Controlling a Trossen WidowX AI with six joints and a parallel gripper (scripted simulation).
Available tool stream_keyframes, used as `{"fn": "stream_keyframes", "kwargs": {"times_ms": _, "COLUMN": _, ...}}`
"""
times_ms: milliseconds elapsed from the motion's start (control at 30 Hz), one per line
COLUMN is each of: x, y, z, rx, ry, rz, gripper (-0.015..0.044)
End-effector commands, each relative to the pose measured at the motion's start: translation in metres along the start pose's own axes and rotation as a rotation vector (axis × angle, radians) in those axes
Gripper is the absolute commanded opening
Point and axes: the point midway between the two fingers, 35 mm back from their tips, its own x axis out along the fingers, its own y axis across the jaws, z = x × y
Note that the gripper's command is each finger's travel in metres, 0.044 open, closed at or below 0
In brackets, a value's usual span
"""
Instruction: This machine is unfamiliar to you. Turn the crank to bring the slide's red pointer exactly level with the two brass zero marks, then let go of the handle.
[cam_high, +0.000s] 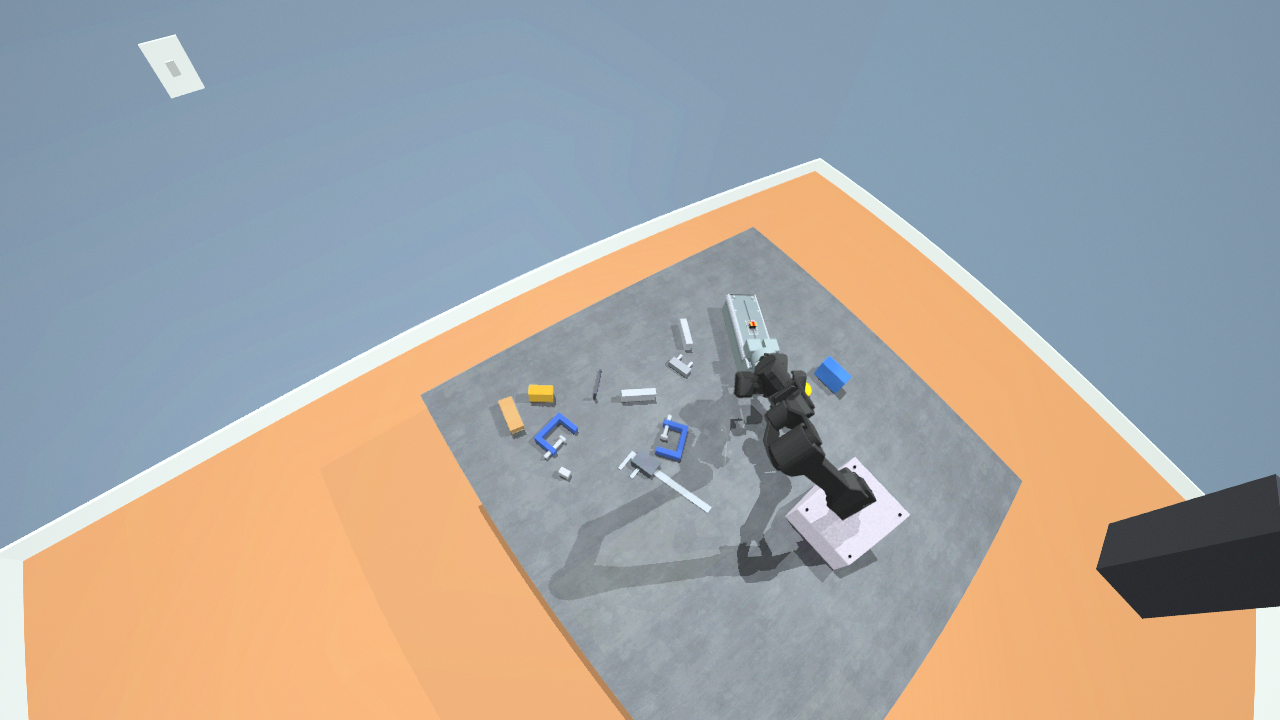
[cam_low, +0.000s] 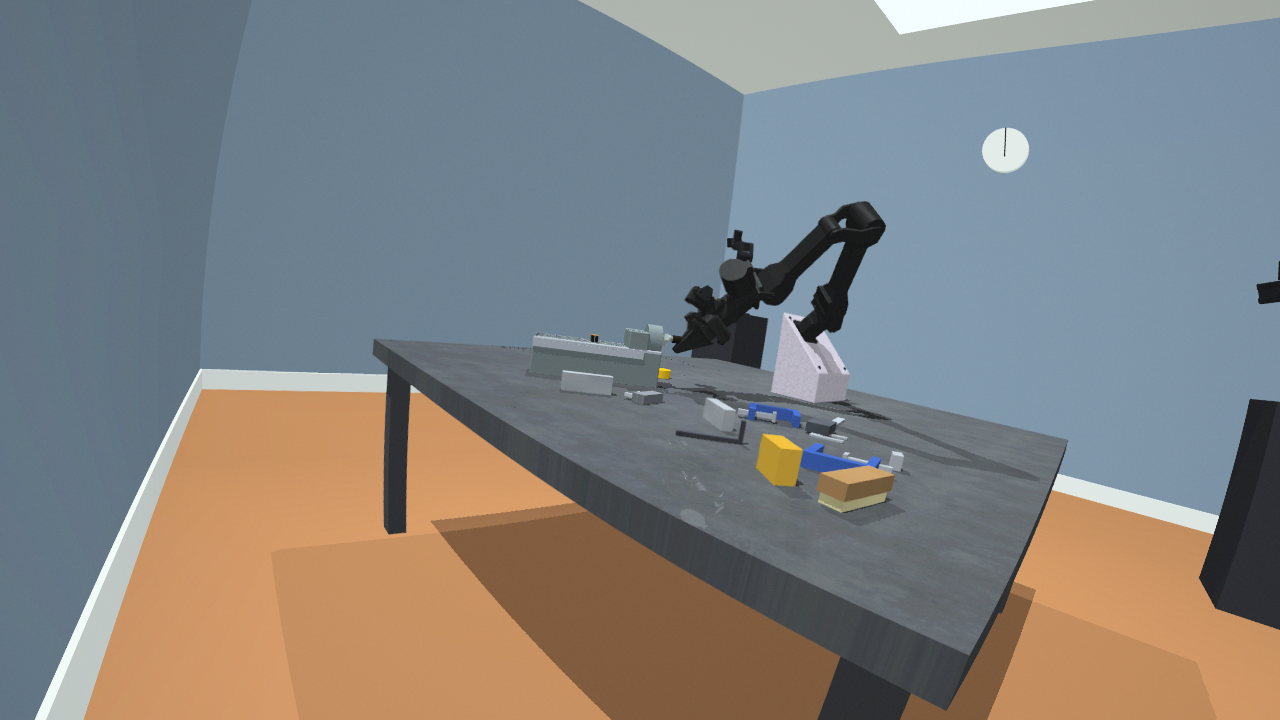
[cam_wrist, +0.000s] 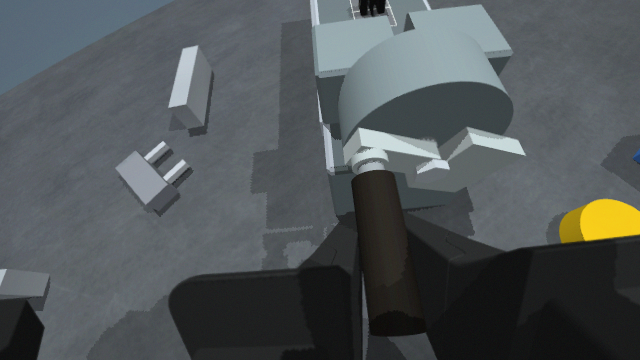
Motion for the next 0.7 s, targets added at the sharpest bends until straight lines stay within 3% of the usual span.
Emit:
{"fn": "stream_keyframes", "kwargs": {"times_ms": 0, "x": 0.000, "y": 0.000, "z": 0.000, "rx": 0.000, "ry": 0.000, "rz": 0.000, "gripper": 0.0053}}
{"fn": "stream_keyframes", "kwargs": {"times_ms": 500, "x": 0.000, "y": 0.000, "z": 0.000, "rx": 0.000, "ry": 0.000, "rz": 0.000, "gripper": 0.0440}}
{"fn": "stream_keyframes", "kwargs": {"times_ms": 667, "x": -0.010, "y": 0.000, "z": 0.012, "rx": -0.001, "ry": -0.001, "rz": -0.001, "gripper": 0.0440}}
